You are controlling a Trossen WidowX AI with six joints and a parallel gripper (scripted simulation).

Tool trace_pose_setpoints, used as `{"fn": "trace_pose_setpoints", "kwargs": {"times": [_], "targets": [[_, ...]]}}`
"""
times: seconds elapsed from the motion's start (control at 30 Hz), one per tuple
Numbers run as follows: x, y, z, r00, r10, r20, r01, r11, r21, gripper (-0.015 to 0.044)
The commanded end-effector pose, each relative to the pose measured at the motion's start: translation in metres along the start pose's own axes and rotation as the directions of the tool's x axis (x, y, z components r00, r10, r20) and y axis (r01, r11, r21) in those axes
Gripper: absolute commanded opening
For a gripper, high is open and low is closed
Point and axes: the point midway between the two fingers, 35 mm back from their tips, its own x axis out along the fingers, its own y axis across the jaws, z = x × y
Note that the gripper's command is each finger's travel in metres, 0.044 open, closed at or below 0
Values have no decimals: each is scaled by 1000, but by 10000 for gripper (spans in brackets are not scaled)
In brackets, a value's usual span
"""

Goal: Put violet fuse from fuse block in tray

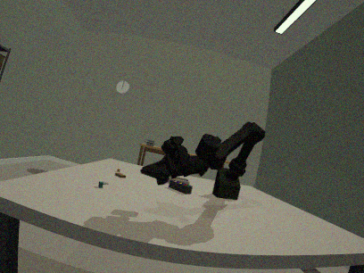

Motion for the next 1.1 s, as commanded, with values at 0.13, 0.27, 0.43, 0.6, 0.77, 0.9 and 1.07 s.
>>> {"fn": "trace_pose_setpoints", "kwargs": {"times": [0.13,0.27,0.43,0.6,0.77,0.9,1.07], "targets": [[-1,-132,24,934,-334,-131,243,857,-454,65],[-19,-199,44,843,-503,-193,278,713,-643,65],[-59,-273,67,685,-670,-285,221,565,-795,65],[-114,-331,84,503,-764,-403,91,511,-855,65],[-180,-372,94,327,-764,-556,-66,569,-820,65],[-239,-390,96,225,-670,-707,-189,682,-706,65],[-293,-390,95,216,-504,-836,-286,786,-547,65]]}}
